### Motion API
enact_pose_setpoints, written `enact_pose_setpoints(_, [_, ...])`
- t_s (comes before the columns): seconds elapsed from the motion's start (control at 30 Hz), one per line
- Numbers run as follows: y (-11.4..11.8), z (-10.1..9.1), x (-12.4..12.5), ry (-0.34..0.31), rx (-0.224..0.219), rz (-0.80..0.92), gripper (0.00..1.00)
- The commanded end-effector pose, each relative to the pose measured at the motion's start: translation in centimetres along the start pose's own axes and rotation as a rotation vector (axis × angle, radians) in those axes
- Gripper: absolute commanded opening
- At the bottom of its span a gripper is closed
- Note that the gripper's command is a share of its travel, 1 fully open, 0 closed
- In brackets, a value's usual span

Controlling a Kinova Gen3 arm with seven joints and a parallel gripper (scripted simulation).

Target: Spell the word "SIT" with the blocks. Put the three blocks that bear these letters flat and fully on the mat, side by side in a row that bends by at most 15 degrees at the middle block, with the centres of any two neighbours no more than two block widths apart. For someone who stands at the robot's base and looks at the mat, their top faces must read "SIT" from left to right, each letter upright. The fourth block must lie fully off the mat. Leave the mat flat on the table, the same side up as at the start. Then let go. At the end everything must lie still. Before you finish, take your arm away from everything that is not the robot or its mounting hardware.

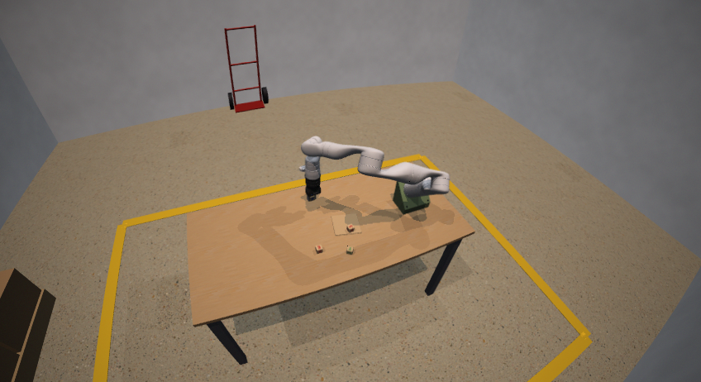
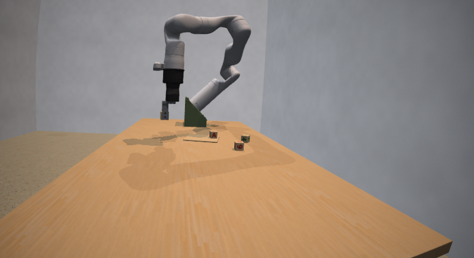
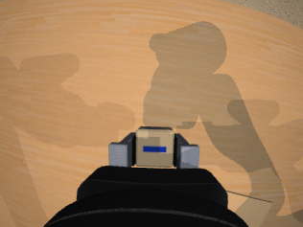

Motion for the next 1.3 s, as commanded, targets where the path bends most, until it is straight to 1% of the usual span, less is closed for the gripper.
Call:
enact_pose_setpoints(0.0, [0.12,-0.45,0.15,0.004,0.000,0.007,0.57])
enact_pose_setpoints(0.6, [0.26,-0.56,0.10,0.003,0.004,-0.056,0.57])
enact_pose_setpoints(0.9, [0.41,-0.72,-0.02,0.002,0.011,-0.153,0.57])
enact_pose_setpoints(0.97, [0.41,-0.72,-0.02,0.002,0.011,-0.153,0.57])
enact_pose_setpoints(1.27, [0.69,-0.94,-0.30,0.002,0.021,-0.302,0.57])
Point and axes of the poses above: the point where the finger pads meet when closed, its own z axis out along the fingers, its own y axis across the jaws, x = y × z, the point moved 7 cm from there along -z, back along the fingers, and after that the axes turned 12 degrees about z, right-handed, at the moved point
